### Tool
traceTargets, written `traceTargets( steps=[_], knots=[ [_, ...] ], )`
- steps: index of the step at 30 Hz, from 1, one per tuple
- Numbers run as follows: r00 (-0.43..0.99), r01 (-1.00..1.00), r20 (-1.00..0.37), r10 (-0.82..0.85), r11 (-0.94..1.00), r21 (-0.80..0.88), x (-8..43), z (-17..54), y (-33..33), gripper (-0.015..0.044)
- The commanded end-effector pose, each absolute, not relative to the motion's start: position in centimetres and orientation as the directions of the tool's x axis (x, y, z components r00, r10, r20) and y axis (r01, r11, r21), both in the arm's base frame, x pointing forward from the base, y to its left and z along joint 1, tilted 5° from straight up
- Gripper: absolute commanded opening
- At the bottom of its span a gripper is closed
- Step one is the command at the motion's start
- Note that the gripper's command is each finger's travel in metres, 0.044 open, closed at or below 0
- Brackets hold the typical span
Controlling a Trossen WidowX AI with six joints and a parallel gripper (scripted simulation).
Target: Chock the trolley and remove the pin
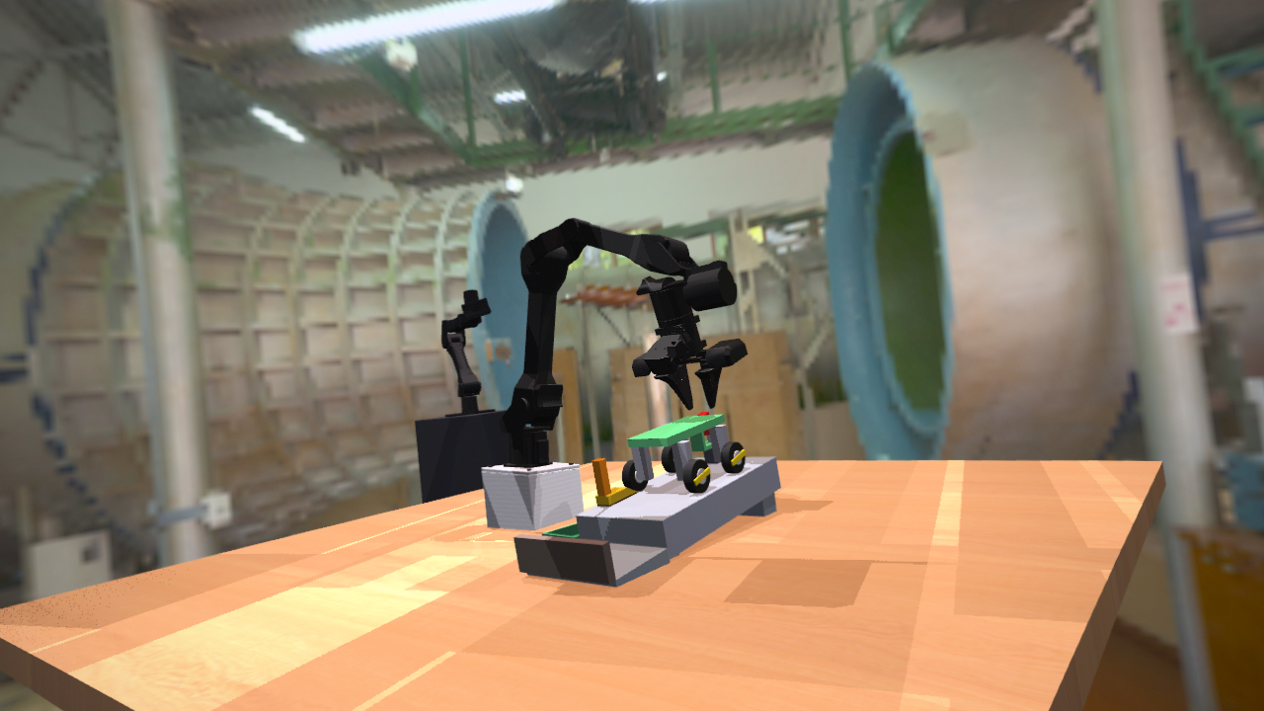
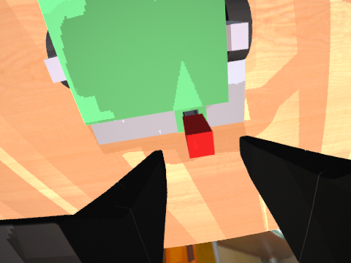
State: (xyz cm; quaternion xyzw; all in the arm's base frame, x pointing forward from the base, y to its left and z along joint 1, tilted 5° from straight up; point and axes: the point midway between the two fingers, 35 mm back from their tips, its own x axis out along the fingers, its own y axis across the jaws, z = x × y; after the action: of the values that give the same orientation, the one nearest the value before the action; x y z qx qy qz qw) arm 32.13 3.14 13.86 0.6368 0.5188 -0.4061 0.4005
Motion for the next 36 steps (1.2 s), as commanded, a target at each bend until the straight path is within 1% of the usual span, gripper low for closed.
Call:
traceTargets(
  steps=[1,36],
  knots=[
    [0.127,0.986,-0.932,0.339,-0.142,0.083,32.2,13.1,3.5,0.019],
    [0.127,0.986,-0.932,0.341,-0.143,0.083,32.7,9.4,4.9,0.019]
  ],
)
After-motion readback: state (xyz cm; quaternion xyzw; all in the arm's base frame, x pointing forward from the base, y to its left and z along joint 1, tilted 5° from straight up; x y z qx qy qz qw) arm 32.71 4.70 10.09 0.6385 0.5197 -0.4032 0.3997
